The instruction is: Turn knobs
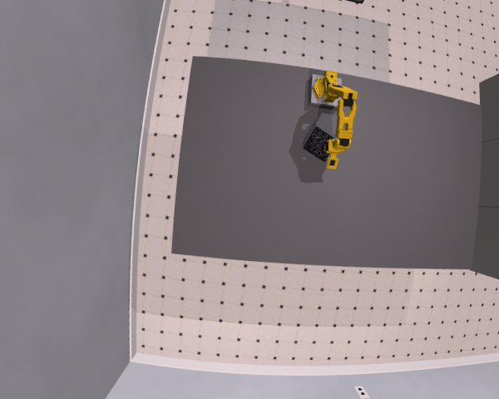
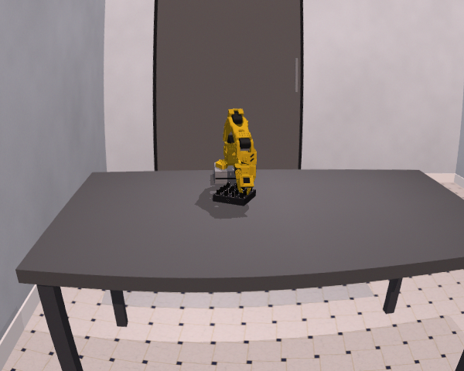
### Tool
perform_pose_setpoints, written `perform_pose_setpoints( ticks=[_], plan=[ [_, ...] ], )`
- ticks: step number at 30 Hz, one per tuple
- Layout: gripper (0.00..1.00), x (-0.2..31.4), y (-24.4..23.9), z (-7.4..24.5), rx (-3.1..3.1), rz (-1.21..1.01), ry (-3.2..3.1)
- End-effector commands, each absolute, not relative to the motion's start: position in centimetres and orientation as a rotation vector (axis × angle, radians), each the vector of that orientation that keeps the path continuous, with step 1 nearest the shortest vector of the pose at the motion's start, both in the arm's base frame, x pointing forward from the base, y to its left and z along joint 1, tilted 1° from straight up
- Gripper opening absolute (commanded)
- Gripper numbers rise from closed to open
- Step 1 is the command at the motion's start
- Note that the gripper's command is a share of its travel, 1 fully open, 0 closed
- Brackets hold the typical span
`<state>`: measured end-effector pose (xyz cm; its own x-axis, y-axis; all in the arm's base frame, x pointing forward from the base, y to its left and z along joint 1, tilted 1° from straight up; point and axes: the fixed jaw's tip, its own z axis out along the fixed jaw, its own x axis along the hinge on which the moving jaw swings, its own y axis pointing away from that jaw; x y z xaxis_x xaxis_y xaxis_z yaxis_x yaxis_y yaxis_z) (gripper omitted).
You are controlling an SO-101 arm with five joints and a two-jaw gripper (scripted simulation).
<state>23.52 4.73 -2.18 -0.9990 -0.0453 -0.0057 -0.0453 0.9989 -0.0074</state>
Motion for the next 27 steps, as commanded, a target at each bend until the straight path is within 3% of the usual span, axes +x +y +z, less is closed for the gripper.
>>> perform_pose_setpoints(
  ticks=[1, 27],
  plan=[
    [0.01, 23.21, 4.89, -2.46, -0.176, -0.002, 3.149],
    [0.01, 22.98, 4.82, -2.45, -0.827, 0.002, 3.044]
  ],
)
